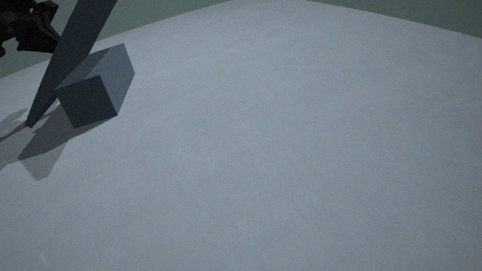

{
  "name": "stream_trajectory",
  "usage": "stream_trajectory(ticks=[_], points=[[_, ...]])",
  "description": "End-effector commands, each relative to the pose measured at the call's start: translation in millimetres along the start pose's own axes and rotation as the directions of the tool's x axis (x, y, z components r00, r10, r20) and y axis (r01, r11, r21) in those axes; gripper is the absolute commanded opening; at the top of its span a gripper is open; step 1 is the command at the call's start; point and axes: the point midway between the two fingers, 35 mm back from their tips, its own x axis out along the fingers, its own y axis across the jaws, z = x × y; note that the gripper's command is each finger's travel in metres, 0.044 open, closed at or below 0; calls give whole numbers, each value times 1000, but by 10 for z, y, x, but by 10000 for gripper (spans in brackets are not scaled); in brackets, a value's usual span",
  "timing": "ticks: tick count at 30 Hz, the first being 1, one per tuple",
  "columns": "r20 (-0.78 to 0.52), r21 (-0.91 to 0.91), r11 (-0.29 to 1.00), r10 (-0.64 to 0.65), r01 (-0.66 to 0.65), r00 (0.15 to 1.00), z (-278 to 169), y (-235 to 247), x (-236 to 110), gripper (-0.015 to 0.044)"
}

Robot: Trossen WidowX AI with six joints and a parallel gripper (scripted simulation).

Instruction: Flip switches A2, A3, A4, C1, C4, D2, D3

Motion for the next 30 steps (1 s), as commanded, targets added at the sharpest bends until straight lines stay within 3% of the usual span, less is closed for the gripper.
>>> stream_trajectory(ticks=[1, 10, 26, 30], points=[[-3, 10, 1000, 5, -5, 1000, 4, 32, -77, 0], [25, 1, 1000, 5, -5, 1000, -17, 13, -632, 0], [25, -1, 1000, 3, -3, 1000, -14, -292, -632, 0], [3, 0, 1000, 7, -7, 1000, -9, -270, -429, 0]])
